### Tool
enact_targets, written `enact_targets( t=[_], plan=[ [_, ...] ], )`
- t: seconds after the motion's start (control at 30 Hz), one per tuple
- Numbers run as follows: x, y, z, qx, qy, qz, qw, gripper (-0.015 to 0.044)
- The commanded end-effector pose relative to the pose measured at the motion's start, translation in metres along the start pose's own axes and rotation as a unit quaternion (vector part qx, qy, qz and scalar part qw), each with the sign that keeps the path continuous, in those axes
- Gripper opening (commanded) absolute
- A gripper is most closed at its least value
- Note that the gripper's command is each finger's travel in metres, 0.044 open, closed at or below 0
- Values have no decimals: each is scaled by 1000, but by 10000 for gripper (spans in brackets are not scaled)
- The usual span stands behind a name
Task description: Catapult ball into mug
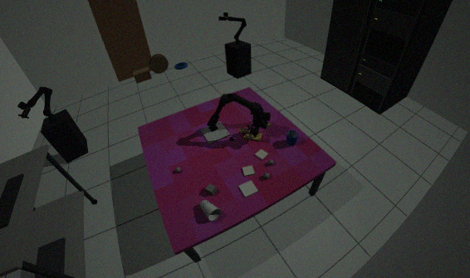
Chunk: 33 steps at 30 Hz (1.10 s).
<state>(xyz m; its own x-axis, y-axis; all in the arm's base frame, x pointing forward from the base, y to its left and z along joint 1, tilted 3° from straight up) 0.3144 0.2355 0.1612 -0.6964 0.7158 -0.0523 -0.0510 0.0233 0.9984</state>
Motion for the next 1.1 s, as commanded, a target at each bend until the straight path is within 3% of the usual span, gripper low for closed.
enact_targets(
  t=[0.0,0.33,0.7,0.9,1.07],
  plan=[
    [0,-10,0,5,3,1,1000,440],
    [0,-19,-1,5,3,1,1000,440],
    [0,-15,-1,2,0,0,1000,151],
    [0,-15,-1,2,0,0,1000,111],
    [0,32,0,2,0,1,1000,0]
  ],
)
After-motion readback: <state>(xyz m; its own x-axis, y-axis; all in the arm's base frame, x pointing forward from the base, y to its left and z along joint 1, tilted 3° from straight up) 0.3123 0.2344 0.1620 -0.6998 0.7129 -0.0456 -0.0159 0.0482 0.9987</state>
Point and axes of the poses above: the point midway between the two fingers, 35 mm back from their tips, its own y axis back along the fingers, its own x axis across the jaws, z = x × y, the point moved 9 cm from there along y, back along the fingers, and after that the axes turned 9 degrees about y, right-handed, at the moved point
